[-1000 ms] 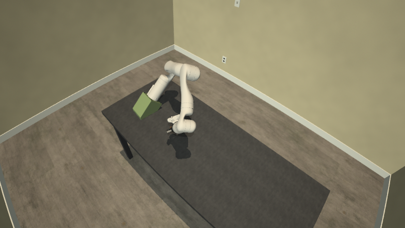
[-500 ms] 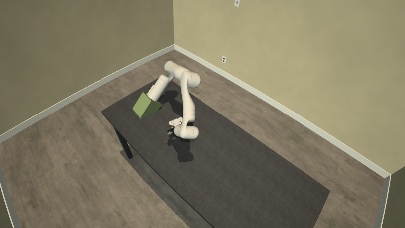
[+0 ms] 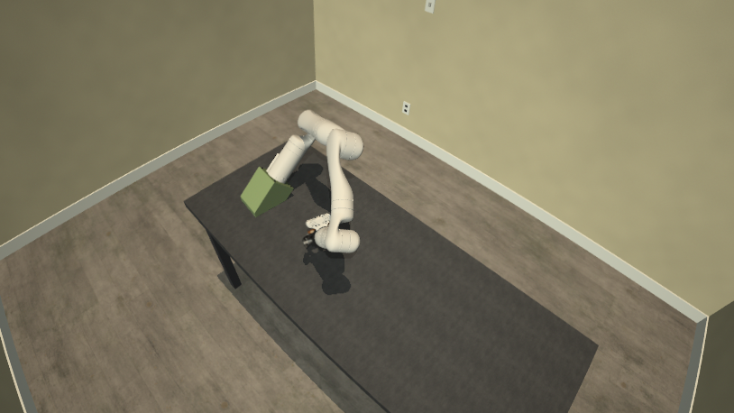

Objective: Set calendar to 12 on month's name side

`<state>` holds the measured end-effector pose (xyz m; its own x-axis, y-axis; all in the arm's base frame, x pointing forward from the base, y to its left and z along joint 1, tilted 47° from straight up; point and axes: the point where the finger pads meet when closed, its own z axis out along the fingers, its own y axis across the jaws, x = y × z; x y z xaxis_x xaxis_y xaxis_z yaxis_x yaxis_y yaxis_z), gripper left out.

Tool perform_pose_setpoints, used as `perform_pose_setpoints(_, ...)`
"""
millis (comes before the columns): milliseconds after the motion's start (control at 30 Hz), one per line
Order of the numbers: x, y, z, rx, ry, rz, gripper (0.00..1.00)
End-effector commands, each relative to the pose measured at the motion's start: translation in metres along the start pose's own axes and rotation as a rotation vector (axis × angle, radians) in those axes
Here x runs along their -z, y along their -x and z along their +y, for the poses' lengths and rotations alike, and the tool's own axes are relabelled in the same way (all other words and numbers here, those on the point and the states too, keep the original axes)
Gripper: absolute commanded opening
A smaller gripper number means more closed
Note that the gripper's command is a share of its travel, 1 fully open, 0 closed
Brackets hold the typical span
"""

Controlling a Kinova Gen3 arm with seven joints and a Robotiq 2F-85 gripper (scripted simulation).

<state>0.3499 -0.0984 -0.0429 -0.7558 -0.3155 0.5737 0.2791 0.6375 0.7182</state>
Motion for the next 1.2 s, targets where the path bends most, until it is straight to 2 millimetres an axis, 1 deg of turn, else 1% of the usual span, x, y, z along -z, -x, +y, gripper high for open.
perform_pose_setpoints(0,0.001,0.000,0.000,0.000,-0.001,-0.002,0.26)
perform_pose_setpoints(667,-0.007,0.007,0.000,0.000,-0.001,-0.002,0.26)
perform_pose_setpoints(1167,-0.024,0.025,0.000,0.000,-0.001,-0.002,0.26)
